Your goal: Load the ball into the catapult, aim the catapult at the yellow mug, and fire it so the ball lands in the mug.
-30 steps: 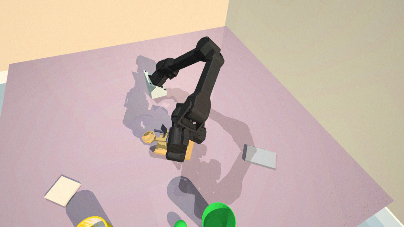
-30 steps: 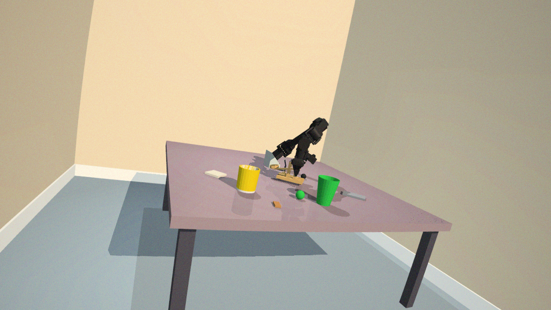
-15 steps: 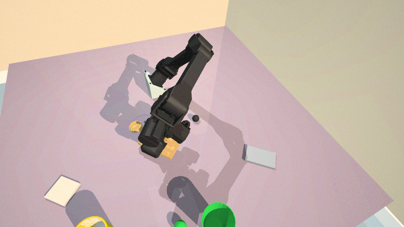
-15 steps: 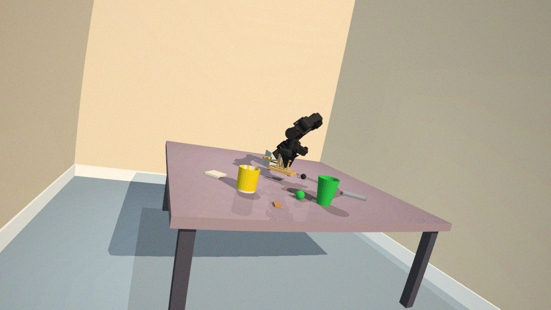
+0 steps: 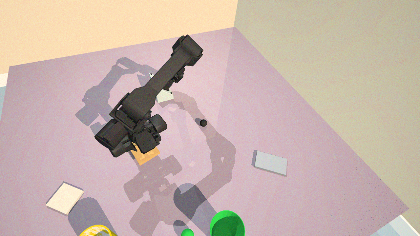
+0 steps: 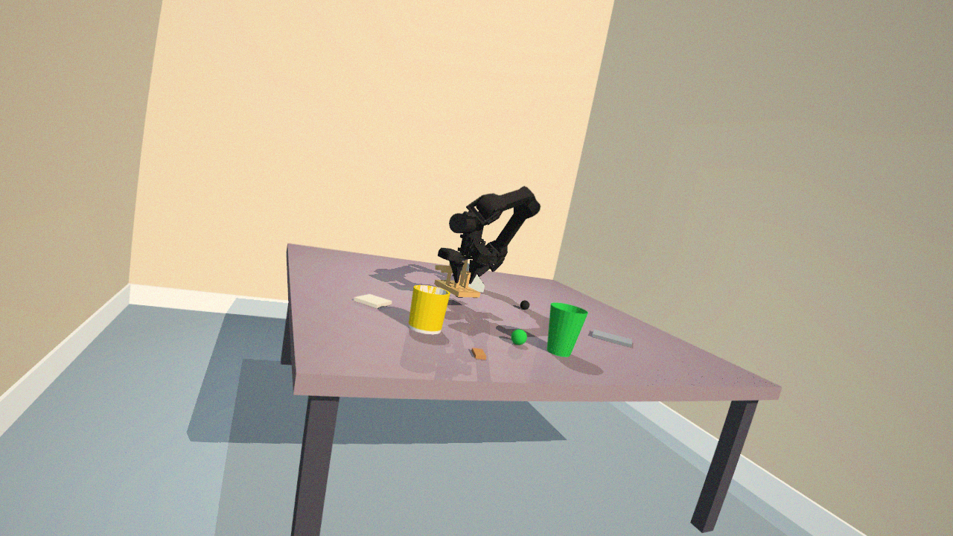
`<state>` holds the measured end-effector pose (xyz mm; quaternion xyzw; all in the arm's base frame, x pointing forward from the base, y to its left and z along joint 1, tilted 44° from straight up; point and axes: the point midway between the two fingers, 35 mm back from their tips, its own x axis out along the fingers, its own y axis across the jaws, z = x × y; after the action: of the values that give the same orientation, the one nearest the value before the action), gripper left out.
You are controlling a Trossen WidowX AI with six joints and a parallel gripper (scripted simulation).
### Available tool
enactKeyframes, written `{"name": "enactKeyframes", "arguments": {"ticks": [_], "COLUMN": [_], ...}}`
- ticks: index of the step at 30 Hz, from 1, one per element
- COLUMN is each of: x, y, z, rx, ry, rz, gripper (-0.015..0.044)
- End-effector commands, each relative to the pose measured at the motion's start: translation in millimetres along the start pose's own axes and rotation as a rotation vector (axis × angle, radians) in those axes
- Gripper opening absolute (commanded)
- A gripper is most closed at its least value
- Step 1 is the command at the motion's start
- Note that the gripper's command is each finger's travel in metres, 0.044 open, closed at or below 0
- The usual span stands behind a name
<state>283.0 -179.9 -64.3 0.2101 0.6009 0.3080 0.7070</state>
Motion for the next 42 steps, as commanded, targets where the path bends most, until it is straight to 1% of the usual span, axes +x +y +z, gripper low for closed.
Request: {"name": "enactKeyframes", "arguments": {"ticks": [1, 32, 38, 42], "x": [-3.9, 42.5, 40.2, 40.2], "y": [-9.8, -12.4, -11.8, -11.8], "z": [-2.2, -0.9, -1.5, -1.5], "rx": [0.031, 0.030, 0.025, 0.025], "ry": [-0.004, -0.005, 0.001, 0.001], "rz": [-0.013, -0.012, -0.009, -0.009], "gripper": [0.0000, 0.0000, 0.0000, 0.0105]}}
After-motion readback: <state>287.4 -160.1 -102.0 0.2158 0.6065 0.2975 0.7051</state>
